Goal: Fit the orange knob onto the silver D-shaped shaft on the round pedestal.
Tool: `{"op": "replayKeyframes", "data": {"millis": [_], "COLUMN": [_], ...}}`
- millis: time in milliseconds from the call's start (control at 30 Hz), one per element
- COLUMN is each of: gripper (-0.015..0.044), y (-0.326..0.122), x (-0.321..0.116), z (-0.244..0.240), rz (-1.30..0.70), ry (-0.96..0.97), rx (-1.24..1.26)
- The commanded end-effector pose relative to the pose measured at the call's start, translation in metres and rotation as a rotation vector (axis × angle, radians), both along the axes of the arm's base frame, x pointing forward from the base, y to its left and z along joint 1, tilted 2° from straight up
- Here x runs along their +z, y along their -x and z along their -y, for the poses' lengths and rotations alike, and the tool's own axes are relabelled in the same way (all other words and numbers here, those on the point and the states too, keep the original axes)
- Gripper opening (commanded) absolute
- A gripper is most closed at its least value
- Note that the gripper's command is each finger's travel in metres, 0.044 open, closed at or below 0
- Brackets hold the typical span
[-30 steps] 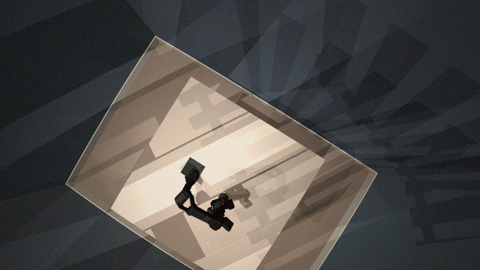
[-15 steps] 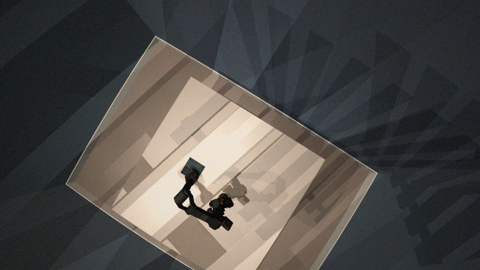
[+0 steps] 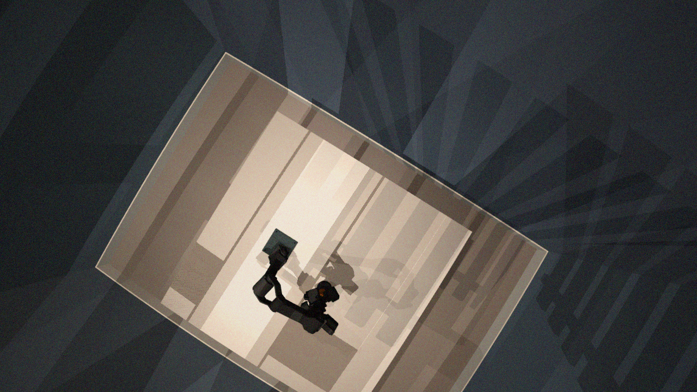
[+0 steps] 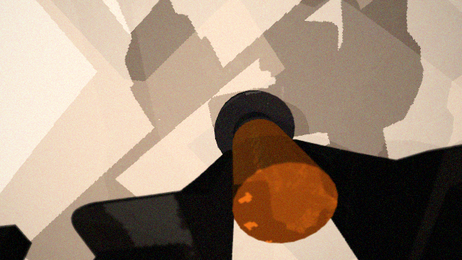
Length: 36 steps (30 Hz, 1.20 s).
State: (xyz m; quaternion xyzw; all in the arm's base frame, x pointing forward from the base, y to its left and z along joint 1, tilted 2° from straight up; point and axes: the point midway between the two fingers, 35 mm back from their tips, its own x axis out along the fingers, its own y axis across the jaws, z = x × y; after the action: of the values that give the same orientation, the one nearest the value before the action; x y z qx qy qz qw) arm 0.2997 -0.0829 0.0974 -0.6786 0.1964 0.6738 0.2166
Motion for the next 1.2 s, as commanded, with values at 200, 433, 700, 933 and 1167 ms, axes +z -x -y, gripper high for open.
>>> {"op": "replayKeyframes", "data": {"millis": [200, 433, 700, 933, 1167], "gripper": [0.0000, 0.0000, 0.0000, 0.0000, 0.0000], "y": [-0.0046, -0.0082, -0.0097, -0.0083, -0.0062], "x": [0.0048, 0.0061, 0.0062, 0.0056, 0.0048], "z": [0.0009, 0.0020, 0.0035, 0.0041, 0.0039], "rz": [0.007, -0.004, -0.019, -0.029, -0.029], "ry": [-0.002, -0.010, -0.021, -0.028, -0.028], "rx": [-0.083, -0.519, -1.078, -1.461, -1.461]}}
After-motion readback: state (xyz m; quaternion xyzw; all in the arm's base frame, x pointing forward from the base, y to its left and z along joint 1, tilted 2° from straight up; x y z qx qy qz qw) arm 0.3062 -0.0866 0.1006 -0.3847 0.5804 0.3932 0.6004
